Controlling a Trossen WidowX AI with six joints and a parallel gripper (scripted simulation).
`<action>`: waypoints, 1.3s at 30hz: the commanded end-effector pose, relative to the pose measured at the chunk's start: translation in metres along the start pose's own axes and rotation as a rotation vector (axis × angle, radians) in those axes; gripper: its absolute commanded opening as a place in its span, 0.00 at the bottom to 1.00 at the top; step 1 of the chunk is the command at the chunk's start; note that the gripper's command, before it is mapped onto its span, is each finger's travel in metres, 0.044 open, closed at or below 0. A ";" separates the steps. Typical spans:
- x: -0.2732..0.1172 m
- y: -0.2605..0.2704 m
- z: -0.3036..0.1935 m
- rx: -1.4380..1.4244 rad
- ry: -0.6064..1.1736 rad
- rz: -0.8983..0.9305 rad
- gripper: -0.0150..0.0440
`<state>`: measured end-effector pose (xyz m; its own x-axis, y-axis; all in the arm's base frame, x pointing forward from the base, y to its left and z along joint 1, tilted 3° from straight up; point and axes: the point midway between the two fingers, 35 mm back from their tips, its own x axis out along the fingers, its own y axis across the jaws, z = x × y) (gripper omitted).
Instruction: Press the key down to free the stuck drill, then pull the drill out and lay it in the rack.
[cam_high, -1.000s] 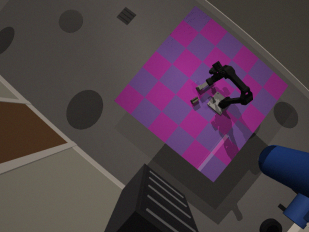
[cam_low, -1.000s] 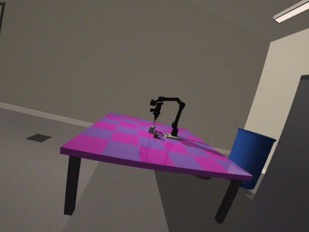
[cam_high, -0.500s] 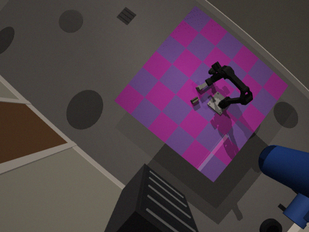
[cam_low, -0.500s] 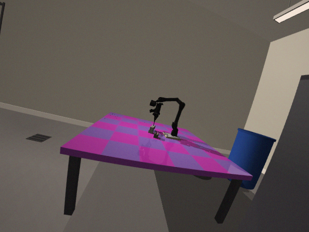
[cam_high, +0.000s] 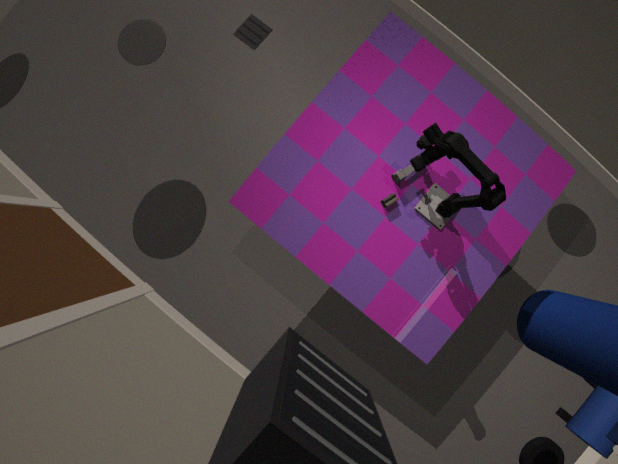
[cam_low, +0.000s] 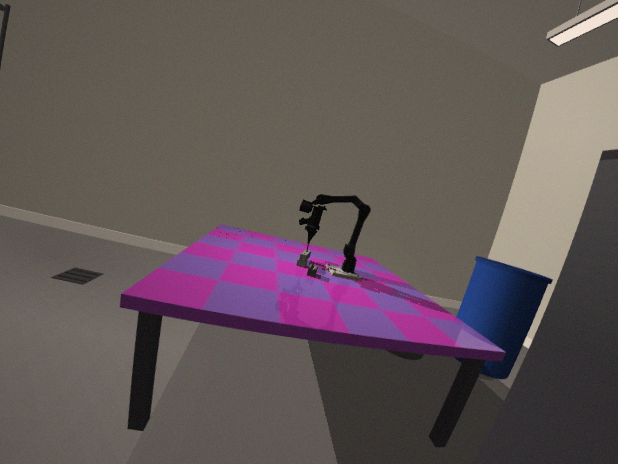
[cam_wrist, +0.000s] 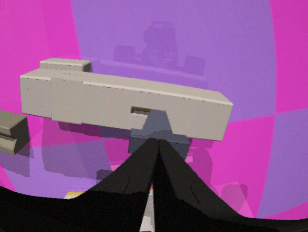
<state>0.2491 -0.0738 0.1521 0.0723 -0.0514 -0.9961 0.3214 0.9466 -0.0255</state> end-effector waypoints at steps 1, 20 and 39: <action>0.009 0.000 -0.005 0.004 0.029 -0.002 0.25; 0.015 0.000 -0.009 0.004 0.029 -0.002 0.25; 0.023 0.001 -0.010 0.004 0.029 -0.002 0.25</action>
<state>0.2474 -0.0732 0.1473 0.1016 -0.0605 -0.9930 0.3223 0.9463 -0.0247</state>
